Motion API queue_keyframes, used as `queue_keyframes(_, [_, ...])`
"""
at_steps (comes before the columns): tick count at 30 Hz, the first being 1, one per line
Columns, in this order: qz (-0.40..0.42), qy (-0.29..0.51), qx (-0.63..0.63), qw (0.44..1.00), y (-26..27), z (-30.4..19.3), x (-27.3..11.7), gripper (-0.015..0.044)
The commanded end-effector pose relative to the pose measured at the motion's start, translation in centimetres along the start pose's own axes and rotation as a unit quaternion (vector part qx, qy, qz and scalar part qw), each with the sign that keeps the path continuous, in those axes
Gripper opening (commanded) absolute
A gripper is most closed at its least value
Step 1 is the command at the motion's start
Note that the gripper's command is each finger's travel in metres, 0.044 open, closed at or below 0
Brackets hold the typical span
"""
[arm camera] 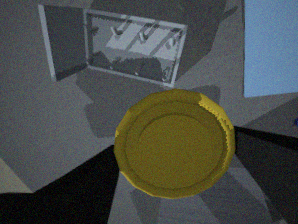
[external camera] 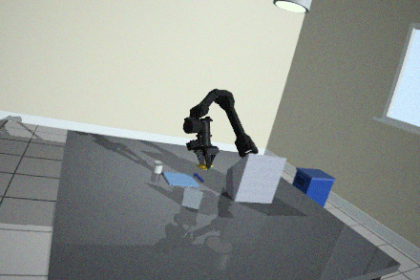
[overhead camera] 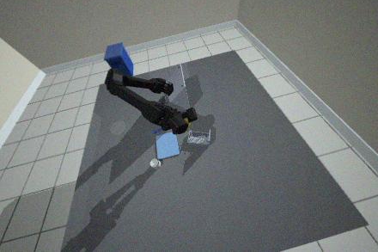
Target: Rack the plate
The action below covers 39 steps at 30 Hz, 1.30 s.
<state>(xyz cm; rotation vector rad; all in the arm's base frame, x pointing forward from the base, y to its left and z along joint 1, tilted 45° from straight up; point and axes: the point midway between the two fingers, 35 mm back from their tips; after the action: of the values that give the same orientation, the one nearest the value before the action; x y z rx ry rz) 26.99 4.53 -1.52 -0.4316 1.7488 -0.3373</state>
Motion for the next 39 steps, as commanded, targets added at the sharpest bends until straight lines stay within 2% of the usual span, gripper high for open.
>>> queue_keyframes(1, [0.03,0.009,-0.033,0.999,0.0,-0.1,0.8,0.0])
queue_keyframes(19, [0.182,-0.017,-0.195,0.964,-0.2,0.1,4.2,0.0])
queue_keyframes(39, [0.298,-0.158,-0.351,0.874,-0.9,0.7,6.4,0.0])
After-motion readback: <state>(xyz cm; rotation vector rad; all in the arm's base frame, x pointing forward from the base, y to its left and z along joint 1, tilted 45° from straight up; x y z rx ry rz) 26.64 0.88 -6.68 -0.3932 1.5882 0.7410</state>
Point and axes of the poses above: the point midway between the two fingers, 35 mm back from their tips, its own x axis out along the fingers, its own y axis across the jaws, z = x × y, and after that the axes turned 8 degrees about -x, right-handed
